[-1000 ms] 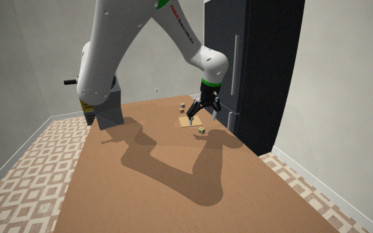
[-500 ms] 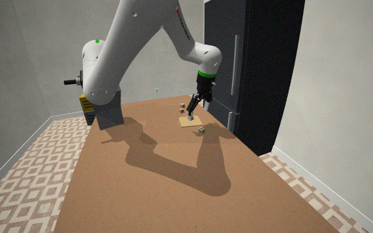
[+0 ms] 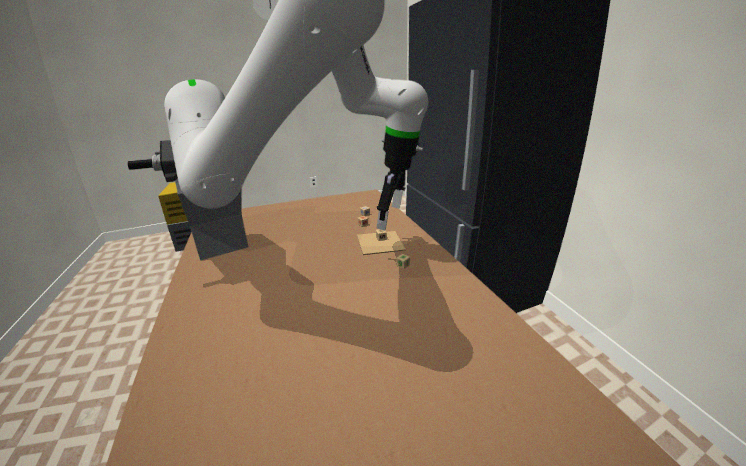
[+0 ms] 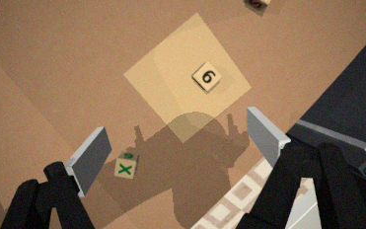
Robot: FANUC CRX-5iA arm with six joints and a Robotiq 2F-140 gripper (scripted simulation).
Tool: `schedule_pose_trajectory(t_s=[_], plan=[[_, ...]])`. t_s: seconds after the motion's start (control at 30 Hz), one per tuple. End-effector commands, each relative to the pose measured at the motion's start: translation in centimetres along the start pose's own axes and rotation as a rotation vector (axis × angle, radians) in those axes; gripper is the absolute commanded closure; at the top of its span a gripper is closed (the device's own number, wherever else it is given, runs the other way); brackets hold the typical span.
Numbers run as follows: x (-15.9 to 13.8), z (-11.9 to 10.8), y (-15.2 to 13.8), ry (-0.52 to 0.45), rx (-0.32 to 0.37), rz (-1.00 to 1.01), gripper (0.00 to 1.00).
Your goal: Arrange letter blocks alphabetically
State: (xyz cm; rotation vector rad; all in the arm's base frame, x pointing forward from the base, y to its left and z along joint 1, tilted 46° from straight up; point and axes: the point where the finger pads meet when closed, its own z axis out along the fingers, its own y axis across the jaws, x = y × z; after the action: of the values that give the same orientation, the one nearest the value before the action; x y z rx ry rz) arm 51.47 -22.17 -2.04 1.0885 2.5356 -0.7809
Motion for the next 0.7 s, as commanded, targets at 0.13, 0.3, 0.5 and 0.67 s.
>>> schedule_pose_trajectory(t_s=[0.13,0.3,0.5,0.67], plan=[[2.1,-0.8,2.3,-0.046,0.049,-0.249,0.00],[3.1,-1.3,3.4,-0.074,0.075,-0.376,0.00],[4.4,-2.1,4.9,-0.113,0.113,-0.546,0.00],[5.1,-2.5,5.7,-0.135,0.134,-0.634,0.00]])
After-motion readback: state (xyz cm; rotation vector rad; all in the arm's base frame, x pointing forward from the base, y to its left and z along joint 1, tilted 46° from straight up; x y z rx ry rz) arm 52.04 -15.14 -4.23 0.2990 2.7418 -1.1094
